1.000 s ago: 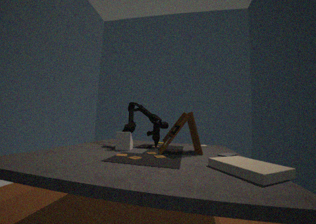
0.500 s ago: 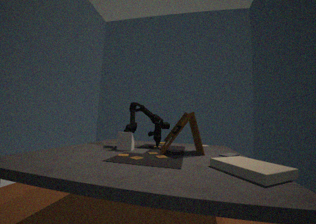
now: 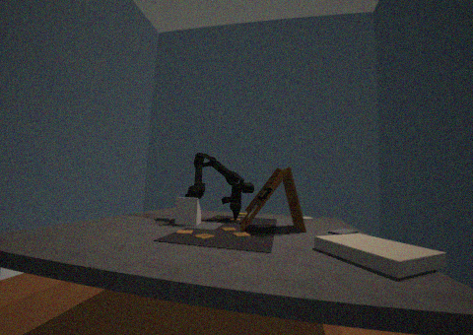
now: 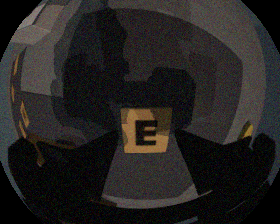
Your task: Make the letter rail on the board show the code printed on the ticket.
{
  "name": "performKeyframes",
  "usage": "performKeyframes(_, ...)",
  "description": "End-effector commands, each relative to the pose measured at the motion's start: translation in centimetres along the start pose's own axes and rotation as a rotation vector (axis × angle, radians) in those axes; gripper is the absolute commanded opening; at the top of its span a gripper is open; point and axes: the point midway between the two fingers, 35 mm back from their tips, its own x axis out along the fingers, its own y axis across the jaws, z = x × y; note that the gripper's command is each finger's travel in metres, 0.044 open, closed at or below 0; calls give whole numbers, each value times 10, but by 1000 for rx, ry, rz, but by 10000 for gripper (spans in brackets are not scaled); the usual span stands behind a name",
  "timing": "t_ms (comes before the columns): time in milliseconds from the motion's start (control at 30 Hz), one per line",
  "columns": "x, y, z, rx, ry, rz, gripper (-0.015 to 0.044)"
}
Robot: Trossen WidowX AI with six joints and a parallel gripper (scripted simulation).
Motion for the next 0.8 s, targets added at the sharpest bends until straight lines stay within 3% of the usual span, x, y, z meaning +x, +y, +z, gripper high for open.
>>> performKeyframes(0,1,1,0,4,1,5,340)
performKeyframes(200,1,1,0,4,1,5,340)
performKeyframes(700,1,0,0,4,1,5,240)
performKeyframes(767,-1,0,0,4,1,5,187)
